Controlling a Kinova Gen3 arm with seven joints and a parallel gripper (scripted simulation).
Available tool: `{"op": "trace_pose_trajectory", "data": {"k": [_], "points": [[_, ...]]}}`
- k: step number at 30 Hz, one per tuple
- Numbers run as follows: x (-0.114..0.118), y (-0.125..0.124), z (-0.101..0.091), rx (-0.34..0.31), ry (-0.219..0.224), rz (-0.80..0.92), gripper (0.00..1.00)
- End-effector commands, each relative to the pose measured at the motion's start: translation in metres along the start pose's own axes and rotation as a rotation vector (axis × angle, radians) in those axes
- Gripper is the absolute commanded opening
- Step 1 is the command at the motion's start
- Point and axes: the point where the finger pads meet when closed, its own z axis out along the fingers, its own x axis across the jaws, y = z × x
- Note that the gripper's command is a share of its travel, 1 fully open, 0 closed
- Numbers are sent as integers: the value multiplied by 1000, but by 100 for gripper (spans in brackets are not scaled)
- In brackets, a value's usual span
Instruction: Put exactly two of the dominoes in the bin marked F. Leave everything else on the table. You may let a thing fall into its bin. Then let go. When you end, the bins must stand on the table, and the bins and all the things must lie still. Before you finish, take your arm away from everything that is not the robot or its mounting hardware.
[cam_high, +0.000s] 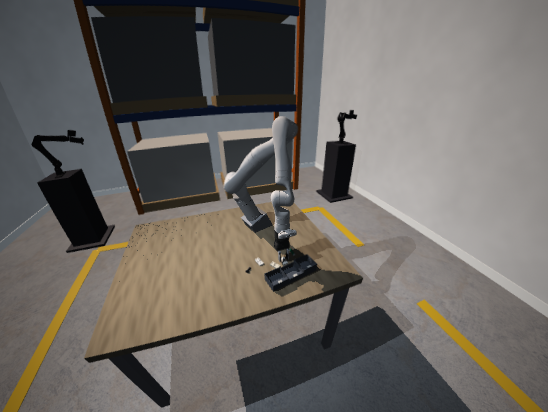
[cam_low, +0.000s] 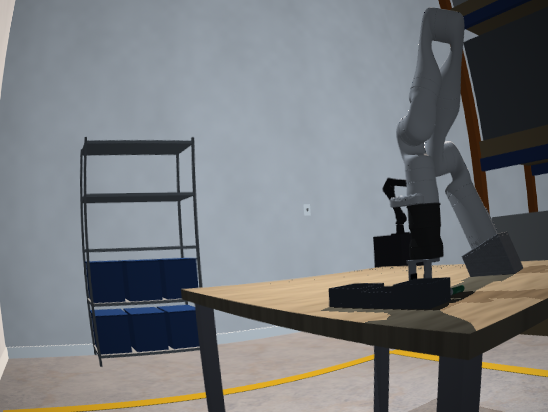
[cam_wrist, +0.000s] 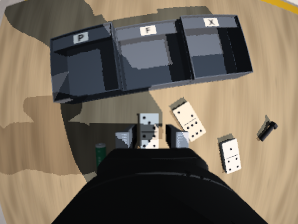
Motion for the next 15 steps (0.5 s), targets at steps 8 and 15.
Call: {"op": "trace_pose_trajectory", "data": {"k": [8,15], "points": [[-2,1,1,-1,-2,14,79],[-6,1,1,-4,-5,11,79]]}}
